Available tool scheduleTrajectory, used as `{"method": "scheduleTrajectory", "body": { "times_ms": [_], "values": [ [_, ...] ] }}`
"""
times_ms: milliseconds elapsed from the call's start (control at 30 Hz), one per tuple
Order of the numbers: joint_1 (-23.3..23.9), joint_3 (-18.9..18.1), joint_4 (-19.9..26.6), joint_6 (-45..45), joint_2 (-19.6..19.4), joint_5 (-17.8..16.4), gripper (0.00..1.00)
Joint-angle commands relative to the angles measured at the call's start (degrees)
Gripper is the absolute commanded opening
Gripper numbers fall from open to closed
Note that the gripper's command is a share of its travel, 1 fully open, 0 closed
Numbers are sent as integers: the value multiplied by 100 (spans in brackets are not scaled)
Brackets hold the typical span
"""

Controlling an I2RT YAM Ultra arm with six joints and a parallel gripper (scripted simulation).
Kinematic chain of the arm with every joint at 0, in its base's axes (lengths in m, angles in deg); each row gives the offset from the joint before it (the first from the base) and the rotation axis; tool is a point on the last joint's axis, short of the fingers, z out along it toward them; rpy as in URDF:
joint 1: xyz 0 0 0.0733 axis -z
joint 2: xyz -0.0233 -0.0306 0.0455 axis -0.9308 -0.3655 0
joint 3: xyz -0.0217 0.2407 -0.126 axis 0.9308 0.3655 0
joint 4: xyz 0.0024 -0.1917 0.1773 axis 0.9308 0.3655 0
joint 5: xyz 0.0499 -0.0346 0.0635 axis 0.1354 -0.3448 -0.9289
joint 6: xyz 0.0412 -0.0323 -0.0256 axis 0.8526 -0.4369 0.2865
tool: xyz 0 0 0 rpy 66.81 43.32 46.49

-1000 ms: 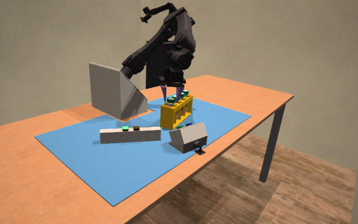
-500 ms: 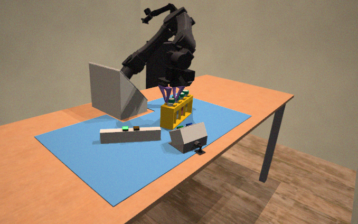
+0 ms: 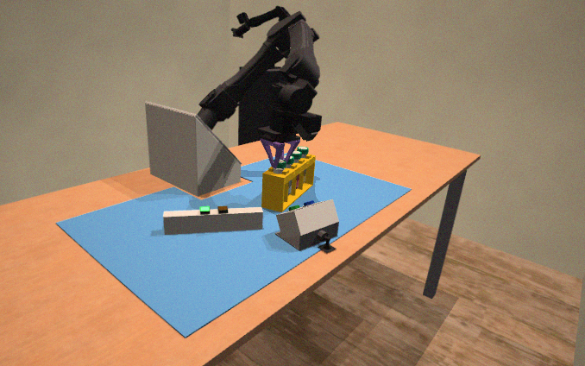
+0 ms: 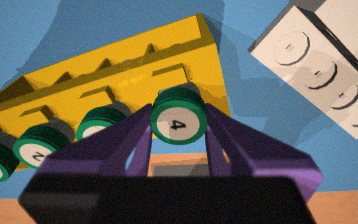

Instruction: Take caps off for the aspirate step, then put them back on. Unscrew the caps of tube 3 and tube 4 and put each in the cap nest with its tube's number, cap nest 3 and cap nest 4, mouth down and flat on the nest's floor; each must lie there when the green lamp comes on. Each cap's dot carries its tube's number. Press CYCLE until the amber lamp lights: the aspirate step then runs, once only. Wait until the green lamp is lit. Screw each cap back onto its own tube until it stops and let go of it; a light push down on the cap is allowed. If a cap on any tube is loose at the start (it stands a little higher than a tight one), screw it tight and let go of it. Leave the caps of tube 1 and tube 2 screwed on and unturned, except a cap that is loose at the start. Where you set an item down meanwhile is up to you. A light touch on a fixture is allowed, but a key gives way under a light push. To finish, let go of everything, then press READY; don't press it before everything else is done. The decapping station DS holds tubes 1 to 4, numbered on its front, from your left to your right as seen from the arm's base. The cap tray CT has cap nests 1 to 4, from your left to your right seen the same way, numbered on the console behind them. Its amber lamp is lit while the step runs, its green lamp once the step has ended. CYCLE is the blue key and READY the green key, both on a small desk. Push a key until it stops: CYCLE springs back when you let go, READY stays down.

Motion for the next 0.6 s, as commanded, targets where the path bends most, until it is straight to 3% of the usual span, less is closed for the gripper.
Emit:
{"method": "scheduleTrajectory", "body": {
  "times_ms": [0,167,567],
  "values": [
    [77,-44,1,-41,21,-3,0],
    [77,-44,1,-42,21,-3,0],
    [71,-37,-14,2067,19,-5,0]
  ]
}}
